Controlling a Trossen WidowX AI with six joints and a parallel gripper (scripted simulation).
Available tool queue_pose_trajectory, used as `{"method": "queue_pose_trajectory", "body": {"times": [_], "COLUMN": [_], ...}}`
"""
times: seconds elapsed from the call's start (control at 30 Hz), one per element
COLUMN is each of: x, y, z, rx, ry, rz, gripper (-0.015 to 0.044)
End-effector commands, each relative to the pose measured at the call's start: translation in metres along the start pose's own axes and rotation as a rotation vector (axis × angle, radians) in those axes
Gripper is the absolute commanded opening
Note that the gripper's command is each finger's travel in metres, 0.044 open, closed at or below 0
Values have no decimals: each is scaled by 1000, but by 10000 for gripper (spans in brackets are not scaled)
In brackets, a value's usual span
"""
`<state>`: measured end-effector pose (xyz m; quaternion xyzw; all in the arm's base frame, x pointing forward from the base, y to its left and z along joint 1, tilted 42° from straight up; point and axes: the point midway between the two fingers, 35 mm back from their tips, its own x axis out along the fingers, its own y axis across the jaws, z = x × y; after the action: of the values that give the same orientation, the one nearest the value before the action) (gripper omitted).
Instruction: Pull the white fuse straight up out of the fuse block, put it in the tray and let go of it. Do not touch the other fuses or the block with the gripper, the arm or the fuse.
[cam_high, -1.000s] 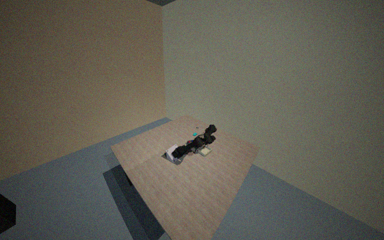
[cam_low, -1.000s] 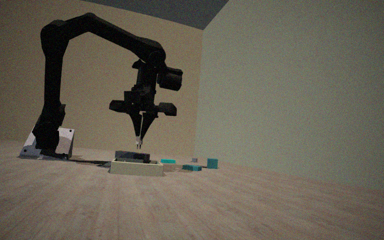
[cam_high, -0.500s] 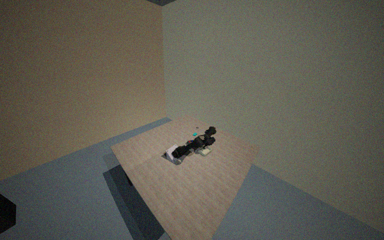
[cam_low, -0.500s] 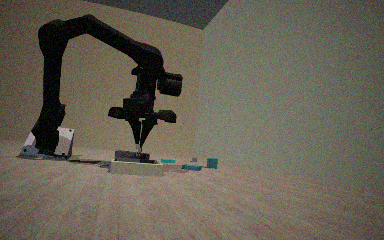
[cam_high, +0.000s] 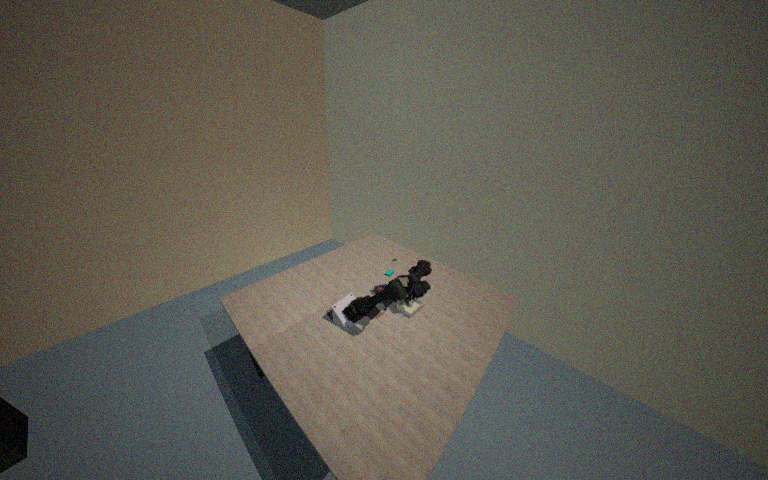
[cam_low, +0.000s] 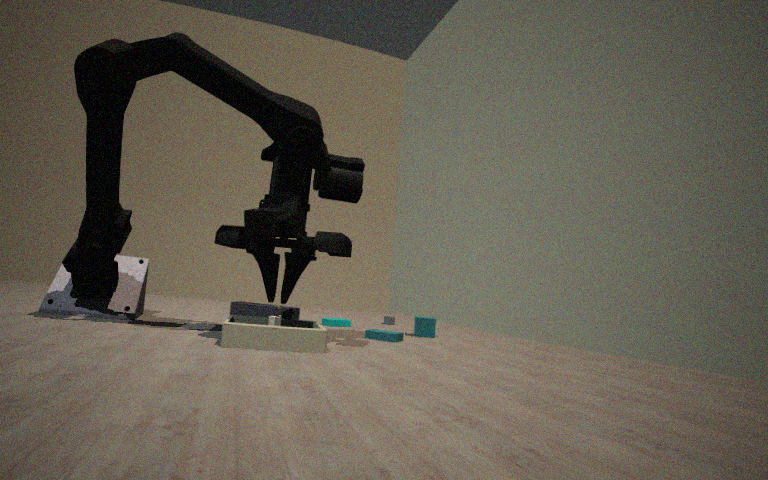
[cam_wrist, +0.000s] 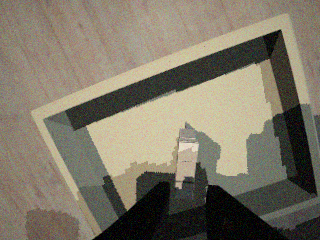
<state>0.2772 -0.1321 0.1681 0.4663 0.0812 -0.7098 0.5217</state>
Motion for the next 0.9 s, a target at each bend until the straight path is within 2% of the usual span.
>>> {"method": "queue_pose_trajectory", "body": {"times": [0.0, 0.23, 0.4, 0.87], "x": [0, -2, -38, -37], "y": [0, 0, -1, -1], "z": [0, 0, 1, 1], "rx": [1, 1, -4, -8], "ry": [0, 0, -1, 4], "rz": [0, 0, 1, 0], "gripper": [157, 330, 330, 330]}}
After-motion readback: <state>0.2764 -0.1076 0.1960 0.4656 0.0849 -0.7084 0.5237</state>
